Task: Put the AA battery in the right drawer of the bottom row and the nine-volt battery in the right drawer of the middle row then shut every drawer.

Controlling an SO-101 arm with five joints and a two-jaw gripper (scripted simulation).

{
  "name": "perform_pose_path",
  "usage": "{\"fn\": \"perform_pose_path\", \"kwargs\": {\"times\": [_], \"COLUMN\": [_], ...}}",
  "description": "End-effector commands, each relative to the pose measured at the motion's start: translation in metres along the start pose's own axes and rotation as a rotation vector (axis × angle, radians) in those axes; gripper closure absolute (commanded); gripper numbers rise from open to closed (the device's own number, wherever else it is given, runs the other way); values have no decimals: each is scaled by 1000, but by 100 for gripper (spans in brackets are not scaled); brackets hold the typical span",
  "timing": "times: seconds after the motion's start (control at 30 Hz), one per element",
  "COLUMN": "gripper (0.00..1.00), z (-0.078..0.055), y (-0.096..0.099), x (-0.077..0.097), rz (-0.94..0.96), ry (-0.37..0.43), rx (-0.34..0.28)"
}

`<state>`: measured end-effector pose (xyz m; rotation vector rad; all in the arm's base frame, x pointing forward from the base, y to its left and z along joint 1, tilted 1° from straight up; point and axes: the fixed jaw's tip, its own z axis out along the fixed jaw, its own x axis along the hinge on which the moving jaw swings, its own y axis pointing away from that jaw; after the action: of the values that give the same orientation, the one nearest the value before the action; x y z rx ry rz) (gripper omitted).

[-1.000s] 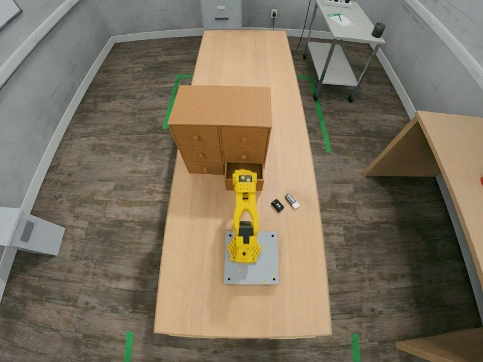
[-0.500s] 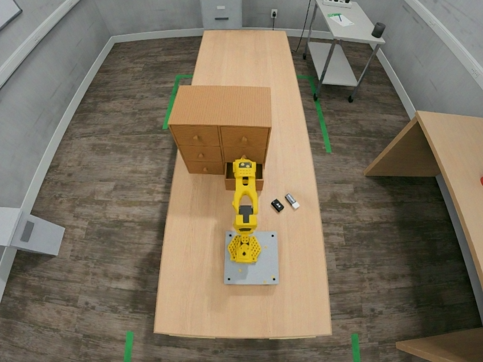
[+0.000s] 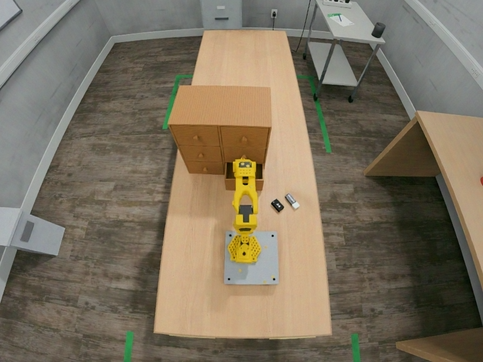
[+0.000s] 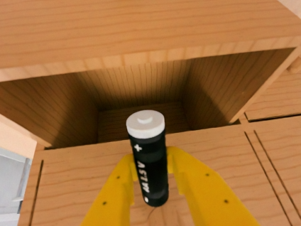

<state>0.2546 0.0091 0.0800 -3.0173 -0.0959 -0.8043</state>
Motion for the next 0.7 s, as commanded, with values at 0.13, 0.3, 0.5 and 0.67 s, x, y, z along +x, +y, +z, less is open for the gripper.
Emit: {"fn": "perform_pose_path", "kwargs": {"times": [0.13,0.3,0.5,0.67], "gripper": [100,100,100,100], "z": [-2,-2,-3,-3], "y": [0,0,0,0], "x": [6,7,7,7], "rz": [-1,-1,-1,-1], "ry": [14,14,14,14], "rx": [1,1,0,0]}}
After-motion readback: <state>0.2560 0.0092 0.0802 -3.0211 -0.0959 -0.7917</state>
